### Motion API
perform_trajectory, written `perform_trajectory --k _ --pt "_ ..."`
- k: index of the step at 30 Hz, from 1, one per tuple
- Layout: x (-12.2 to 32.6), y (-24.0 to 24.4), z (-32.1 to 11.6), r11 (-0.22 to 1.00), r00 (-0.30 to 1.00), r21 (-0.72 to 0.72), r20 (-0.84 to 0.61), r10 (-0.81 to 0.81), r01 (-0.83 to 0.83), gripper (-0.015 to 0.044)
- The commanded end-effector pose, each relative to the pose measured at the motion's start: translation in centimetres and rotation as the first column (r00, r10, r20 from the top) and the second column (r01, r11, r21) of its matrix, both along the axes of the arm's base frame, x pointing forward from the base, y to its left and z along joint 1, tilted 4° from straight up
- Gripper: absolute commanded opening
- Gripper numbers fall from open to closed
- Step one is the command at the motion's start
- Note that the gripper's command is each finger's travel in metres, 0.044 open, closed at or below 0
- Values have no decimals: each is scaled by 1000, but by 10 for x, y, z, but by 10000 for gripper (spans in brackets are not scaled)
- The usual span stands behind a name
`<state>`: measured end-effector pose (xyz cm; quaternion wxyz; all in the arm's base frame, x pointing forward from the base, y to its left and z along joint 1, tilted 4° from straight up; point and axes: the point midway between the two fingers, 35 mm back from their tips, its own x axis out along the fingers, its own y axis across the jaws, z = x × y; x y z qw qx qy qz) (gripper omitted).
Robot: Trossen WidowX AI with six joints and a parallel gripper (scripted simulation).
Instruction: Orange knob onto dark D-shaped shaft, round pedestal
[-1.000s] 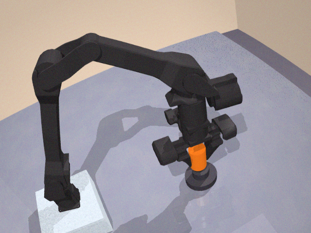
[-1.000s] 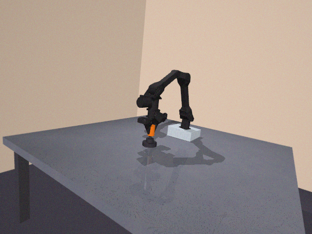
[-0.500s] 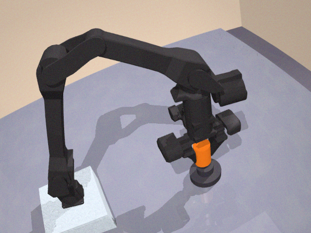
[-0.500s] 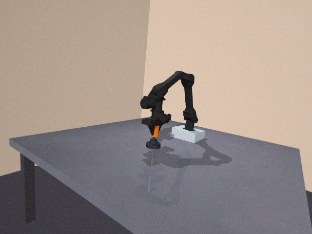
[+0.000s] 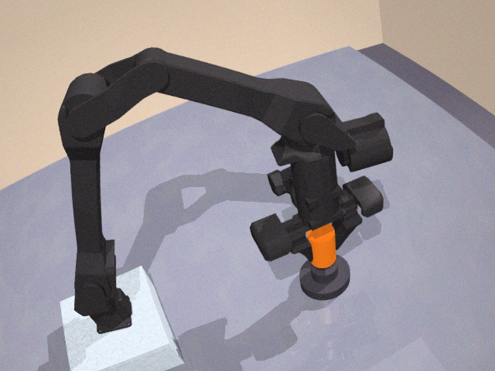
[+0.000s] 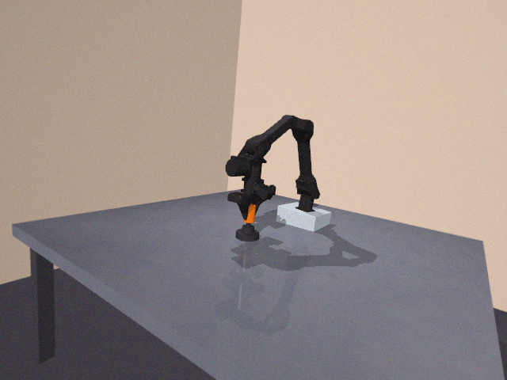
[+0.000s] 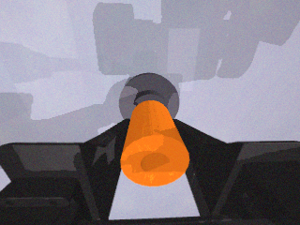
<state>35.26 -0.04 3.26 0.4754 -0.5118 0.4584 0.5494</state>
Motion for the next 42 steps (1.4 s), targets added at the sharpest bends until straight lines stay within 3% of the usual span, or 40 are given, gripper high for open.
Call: perform_trajectory --k 1,17,25,42 --pt "1 -1 0 1000 1000 -4 5 4 -4 0" --pt "-2 -1 4 1000 1000 -4 5 4 -4 0" --pt "-3 0 6 977 977 -1 16 211 -212 0" --pt "2 -1 4 977 977 -1 16 211 -211 0"
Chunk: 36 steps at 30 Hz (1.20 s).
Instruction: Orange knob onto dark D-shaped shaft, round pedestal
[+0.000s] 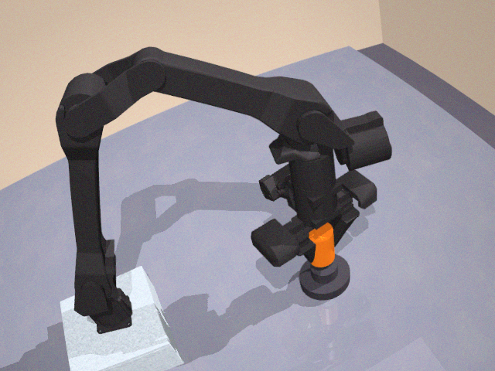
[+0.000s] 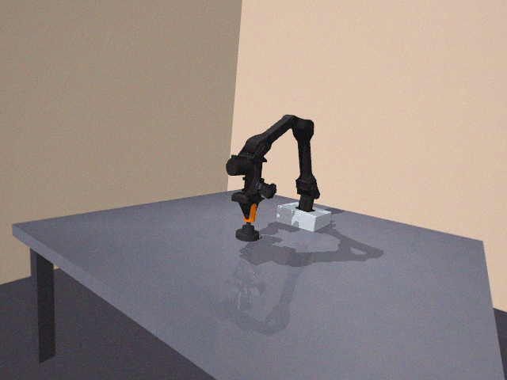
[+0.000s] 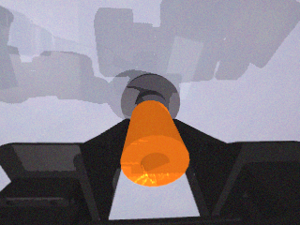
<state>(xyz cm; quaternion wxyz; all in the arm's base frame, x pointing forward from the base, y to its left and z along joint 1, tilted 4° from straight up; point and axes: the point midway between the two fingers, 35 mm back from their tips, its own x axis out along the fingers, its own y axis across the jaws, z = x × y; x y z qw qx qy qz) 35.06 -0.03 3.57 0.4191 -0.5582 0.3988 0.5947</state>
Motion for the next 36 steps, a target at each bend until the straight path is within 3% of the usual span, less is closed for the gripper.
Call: perform_trajectory --k 1,33,36 --pt "3 -1 0 1000 1000 -4 7 4 -4 0" --pt "-4 -1 0 1000 1000 -4 6 4 -4 0" --pt "-4 -1 1 998 998 -3 9 58 -58 0"
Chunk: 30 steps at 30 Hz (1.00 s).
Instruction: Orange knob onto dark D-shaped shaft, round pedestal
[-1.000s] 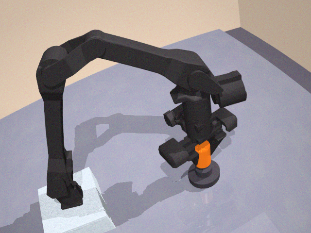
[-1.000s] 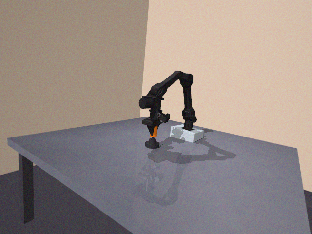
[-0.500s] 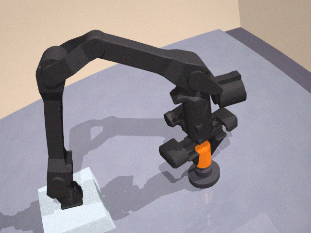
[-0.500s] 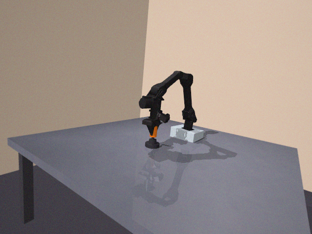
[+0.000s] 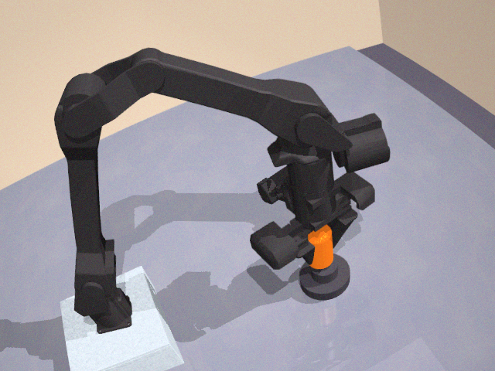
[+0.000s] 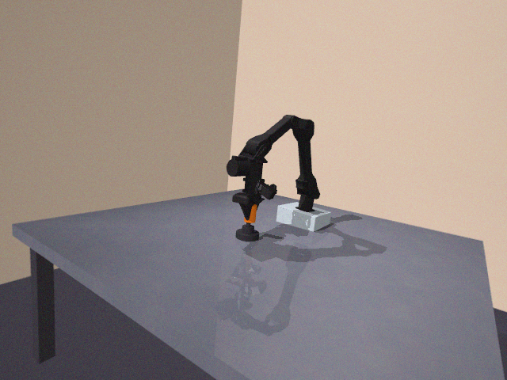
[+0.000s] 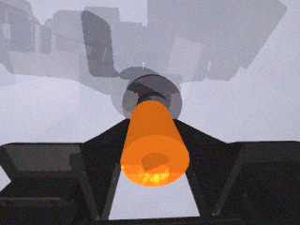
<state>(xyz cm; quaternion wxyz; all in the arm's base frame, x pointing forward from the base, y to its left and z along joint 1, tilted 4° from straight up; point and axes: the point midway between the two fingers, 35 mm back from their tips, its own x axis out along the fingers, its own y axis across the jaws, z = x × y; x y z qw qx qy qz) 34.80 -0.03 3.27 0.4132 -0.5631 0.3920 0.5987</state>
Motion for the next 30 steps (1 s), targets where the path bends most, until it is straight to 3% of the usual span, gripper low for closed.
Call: perform_trajectory --k 1,5,30 --pt "-1 -1 4 998 998 -3 8 68 -68 0" --pt "-2 -1 6 982 982 -1 15 190 -190 0" --pt "7 -1 0 982 982 -1 15 190 -190 0"
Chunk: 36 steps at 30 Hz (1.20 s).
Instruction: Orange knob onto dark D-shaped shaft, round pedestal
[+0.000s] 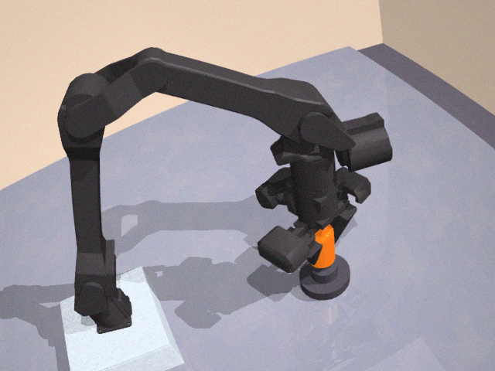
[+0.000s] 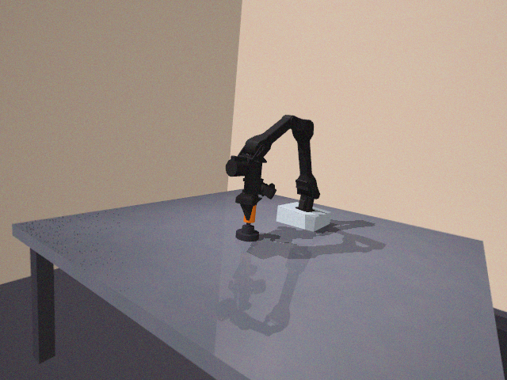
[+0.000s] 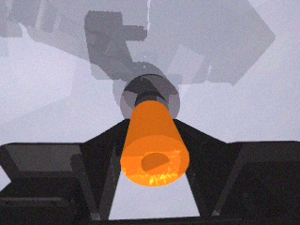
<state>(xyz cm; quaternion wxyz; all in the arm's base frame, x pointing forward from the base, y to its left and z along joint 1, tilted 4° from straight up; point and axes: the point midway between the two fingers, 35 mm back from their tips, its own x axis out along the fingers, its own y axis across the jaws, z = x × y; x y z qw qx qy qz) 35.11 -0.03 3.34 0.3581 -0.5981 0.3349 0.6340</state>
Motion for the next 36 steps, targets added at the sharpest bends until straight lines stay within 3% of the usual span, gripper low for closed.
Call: perform_trajectory --k 1,16,23,36 --pt "4 -1 -1 1000 1000 -4 10 4 -4 0" --pt "3 -1 3 1000 1000 -4 10 4 -4 0" --pt "0 -1 5 979 979 -2 19 202 -202 0" --pt "-2 0 -1 977 977 -1 20 212 -212 0"
